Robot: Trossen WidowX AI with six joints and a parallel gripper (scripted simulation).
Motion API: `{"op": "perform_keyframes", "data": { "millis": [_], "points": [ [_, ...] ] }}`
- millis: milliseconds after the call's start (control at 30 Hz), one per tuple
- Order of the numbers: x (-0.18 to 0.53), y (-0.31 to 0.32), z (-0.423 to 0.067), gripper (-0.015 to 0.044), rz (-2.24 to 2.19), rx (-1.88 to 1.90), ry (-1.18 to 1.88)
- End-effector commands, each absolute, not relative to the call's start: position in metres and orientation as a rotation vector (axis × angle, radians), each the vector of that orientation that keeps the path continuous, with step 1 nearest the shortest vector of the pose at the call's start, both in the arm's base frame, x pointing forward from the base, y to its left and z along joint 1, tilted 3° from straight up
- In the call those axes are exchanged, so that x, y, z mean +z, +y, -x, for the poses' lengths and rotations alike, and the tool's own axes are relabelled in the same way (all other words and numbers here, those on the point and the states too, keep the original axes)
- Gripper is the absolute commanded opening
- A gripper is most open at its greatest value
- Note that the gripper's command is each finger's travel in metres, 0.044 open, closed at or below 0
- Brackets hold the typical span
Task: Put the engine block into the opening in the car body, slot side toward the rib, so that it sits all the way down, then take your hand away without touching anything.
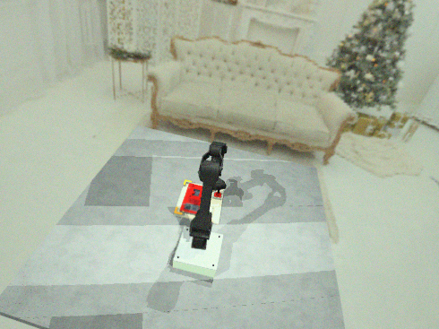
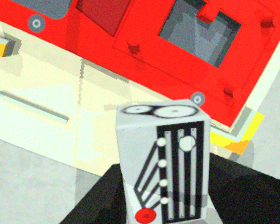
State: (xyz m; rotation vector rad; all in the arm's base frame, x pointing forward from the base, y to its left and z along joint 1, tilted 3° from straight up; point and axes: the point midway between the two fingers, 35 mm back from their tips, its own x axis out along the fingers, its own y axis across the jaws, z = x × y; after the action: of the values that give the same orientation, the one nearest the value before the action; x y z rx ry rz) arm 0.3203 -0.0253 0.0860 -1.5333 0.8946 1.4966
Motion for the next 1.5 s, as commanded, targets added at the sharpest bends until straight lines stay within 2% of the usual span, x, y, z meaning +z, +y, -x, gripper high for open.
{"op": "perform_keyframes", "data": {
  "millis": [0,933,1133,1467],
  "points": [
    [0.084,-0.018,-0.324,0.0,1.619,1.567,0.824],
    [0.061,0.049,-0.336,0.0,2.211,2.092,0.04],
    [0.061,0.05,-0.336,0.0157,2.23,2.108,0.005],
    [0.061,0.049,-0.336,0.0159,2.218,2.098,0.027]
  ]
}}
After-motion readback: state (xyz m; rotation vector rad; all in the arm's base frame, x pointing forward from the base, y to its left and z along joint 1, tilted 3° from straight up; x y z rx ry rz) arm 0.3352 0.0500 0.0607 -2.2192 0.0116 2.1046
